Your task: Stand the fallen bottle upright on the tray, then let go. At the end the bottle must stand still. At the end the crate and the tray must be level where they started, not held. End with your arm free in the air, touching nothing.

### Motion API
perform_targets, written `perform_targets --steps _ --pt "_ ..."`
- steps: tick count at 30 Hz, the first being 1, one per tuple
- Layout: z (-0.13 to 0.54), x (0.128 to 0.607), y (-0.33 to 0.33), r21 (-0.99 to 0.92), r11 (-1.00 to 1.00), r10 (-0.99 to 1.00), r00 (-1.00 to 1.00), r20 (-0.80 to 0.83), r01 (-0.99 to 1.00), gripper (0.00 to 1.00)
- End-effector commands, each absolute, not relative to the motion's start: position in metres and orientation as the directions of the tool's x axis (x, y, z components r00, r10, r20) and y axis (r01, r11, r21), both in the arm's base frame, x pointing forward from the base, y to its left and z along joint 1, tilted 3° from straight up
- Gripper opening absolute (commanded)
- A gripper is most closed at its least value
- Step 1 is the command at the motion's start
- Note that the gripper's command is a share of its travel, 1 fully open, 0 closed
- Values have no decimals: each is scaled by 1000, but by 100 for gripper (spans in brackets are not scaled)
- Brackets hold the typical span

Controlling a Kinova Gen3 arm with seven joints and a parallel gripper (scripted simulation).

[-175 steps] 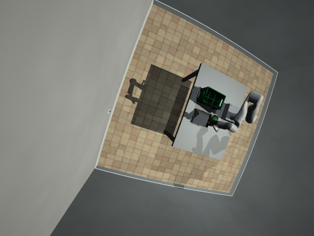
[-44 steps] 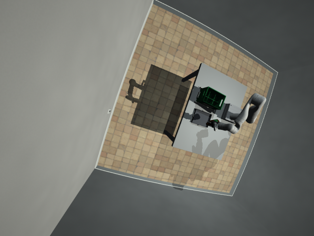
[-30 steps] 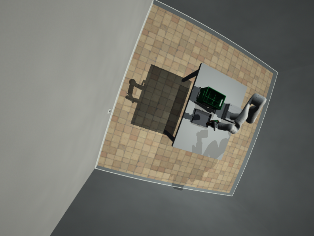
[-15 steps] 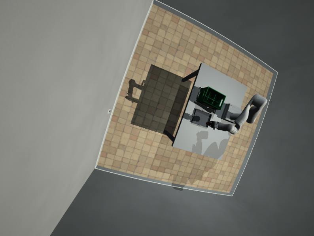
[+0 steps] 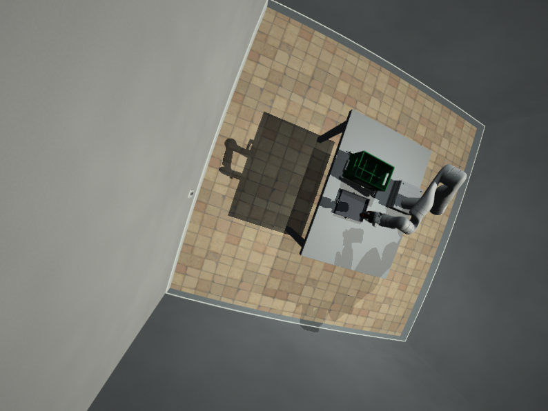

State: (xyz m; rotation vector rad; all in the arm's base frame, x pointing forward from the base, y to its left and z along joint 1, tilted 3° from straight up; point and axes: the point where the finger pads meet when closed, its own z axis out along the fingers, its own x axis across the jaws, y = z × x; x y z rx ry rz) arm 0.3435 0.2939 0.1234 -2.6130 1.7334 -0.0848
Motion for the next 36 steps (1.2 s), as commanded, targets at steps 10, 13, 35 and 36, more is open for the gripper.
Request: perform_targets --steps 10,13,35,36 --pt "124 344 294 -36 -389 -921 388 42 -920 0" --pt "124 344 294 -36 -389 -921 388 42 -920 0" --pt "124 344 294 -37 -350 -936 348 41 -936 0" --pt "124 344 294 -38 -338 -941 337 40 -940 0"
